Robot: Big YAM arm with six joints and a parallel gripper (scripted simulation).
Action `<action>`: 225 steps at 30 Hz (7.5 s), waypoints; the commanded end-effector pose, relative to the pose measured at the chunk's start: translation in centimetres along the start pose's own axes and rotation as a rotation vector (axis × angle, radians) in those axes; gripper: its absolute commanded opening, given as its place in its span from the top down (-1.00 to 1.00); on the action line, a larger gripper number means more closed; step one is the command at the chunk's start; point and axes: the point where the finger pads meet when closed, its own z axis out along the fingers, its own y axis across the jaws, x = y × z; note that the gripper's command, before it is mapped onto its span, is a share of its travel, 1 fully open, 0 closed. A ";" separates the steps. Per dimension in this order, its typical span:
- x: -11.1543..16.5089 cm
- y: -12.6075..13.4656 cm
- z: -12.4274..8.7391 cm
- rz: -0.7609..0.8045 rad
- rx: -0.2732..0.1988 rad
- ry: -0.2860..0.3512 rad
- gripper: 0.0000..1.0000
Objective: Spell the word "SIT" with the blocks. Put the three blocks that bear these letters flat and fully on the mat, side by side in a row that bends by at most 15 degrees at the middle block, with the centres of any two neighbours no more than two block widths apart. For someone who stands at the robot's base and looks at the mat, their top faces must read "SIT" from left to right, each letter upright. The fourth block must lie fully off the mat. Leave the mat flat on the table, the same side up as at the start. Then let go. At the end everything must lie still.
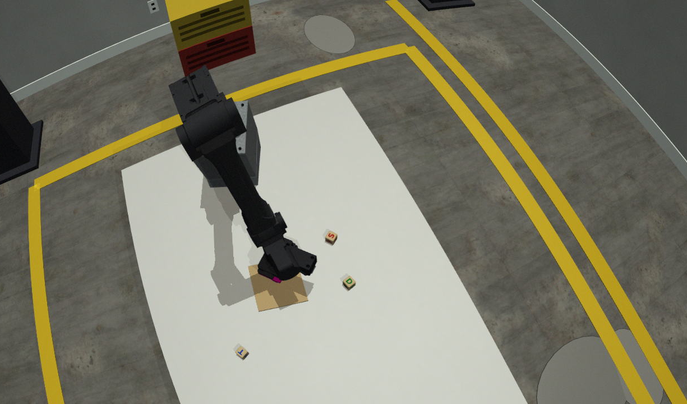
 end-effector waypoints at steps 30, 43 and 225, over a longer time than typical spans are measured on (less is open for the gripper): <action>-0.7 -0.1 -9.4 0.001 0.006 -0.015 -0.41; 0.0 0.3 -8.5 0.004 -0.012 0.012 -0.41; -0.1 -0.7 -2.6 1.574 0.001 -0.005 -0.41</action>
